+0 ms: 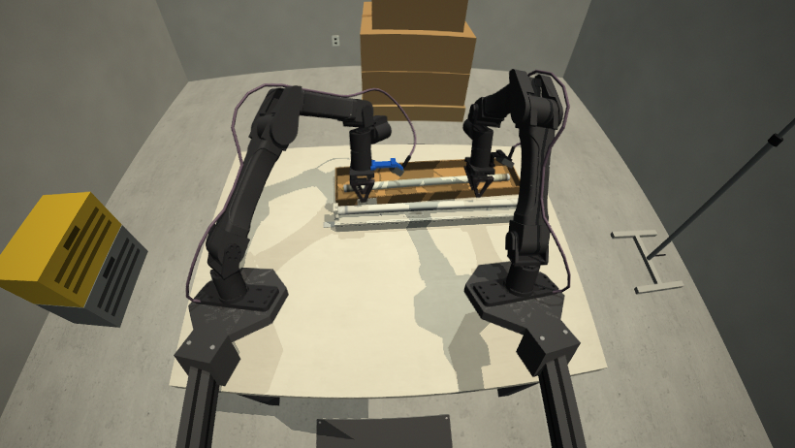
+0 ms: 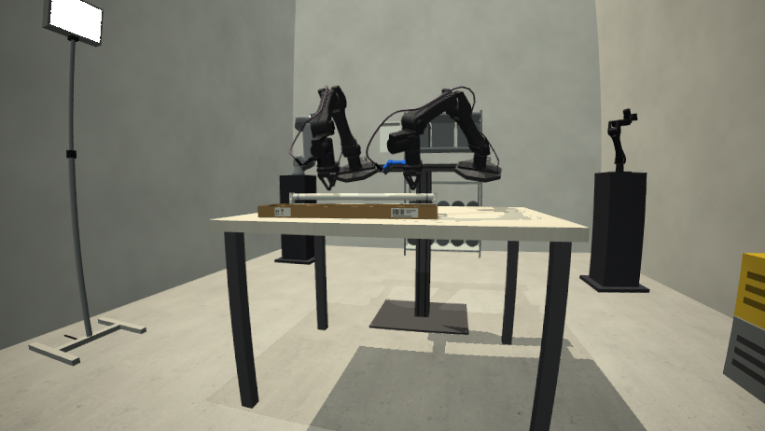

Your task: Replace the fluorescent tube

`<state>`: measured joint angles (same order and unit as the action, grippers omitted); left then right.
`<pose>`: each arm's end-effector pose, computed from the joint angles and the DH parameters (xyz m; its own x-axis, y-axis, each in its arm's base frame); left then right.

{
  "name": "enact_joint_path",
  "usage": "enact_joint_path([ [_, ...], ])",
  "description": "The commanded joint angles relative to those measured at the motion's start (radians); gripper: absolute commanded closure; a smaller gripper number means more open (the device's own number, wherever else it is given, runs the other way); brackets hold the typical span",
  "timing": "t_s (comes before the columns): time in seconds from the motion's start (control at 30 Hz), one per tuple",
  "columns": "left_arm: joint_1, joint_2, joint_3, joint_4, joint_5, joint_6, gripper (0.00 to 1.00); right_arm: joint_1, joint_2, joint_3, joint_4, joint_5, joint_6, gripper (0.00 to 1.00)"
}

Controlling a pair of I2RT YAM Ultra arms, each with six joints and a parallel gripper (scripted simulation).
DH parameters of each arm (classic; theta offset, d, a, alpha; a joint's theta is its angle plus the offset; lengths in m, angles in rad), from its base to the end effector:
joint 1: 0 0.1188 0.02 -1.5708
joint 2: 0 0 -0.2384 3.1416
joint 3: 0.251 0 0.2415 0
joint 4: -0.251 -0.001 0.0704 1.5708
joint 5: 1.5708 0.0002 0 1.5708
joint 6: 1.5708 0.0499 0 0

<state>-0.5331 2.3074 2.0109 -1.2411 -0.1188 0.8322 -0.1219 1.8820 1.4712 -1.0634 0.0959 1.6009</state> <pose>0.3697 -0.2101 0.1645 -0.2089 0.9758 0.0652 0.9739 0.2015 0.1043 0.3398 -0.0454 0.1878 0.1599 0.9828 -0.0924 0.9836 -0.1507 0.0993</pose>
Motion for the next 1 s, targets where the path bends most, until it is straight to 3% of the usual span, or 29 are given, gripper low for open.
enact_joint_path([
  [0.0,-0.003,0.011,-0.03,0.017,0.013,0.012,0.51,-0.001,0.014,-0.026,0.017,0.02,0.009,0.51],
  [0.57,-0.004,0.011,-0.141,0.158,0.012,0.024,0.51,-0.022,0.052,-0.109,0.168,0.018,-0.001,0.51],
  [0.83,0.014,-0.003,-0.089,0.168,0.011,0.027,0.51,-0.015,0.02,-0.104,0.18,0.017,-0.003,0.51],
  [0.87,0.006,0.007,-0.083,0.161,0.011,0.026,0.89,-0.014,0.02,-0.115,0.181,0.017,-0.001,0.51],
  [0.97,0.003,0.004,-0.083,0.168,0.012,0.026,0.89,-0.014,0.021,-0.115,0.168,0.017,-0.001,0.51],
])
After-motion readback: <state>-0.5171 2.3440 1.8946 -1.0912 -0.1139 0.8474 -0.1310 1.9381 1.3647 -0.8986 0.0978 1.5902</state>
